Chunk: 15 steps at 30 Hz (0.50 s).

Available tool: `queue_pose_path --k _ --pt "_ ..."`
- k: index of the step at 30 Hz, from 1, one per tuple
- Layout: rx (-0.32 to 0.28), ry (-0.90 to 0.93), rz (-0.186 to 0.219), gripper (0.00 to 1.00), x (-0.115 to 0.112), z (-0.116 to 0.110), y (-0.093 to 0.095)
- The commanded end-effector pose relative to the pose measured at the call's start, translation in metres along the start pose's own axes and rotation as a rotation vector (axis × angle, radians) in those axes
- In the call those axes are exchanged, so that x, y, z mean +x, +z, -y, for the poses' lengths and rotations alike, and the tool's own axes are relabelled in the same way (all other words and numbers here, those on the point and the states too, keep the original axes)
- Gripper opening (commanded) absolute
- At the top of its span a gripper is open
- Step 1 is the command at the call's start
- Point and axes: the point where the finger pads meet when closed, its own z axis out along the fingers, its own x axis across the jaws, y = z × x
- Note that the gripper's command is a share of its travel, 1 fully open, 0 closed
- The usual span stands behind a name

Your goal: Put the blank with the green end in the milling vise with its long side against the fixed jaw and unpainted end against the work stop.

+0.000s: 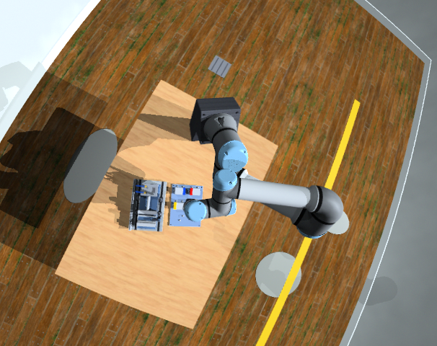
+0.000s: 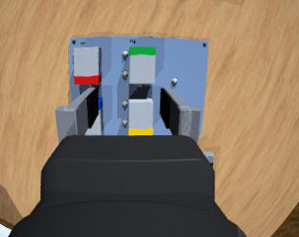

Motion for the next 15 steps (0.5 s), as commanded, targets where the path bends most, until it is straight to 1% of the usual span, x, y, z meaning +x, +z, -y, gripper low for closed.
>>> queue_pose_path --k 1,2,3,7,15 --pt "-0.007 0.001 0.026 1.00 0.001 -0.002 0.003" --pt "-0.007 0.001 0.026 1.00 0.001 -0.002 0.003" --pt "-0.003 0.000 0.012 1.00 0.003 0.002 0.012" --pt "-0.007 0.001 0.026 1.00 0.013 0.011 0.057" --pt "-0.007 0.001 0.026 1.00 0.013 0.011 0.057"
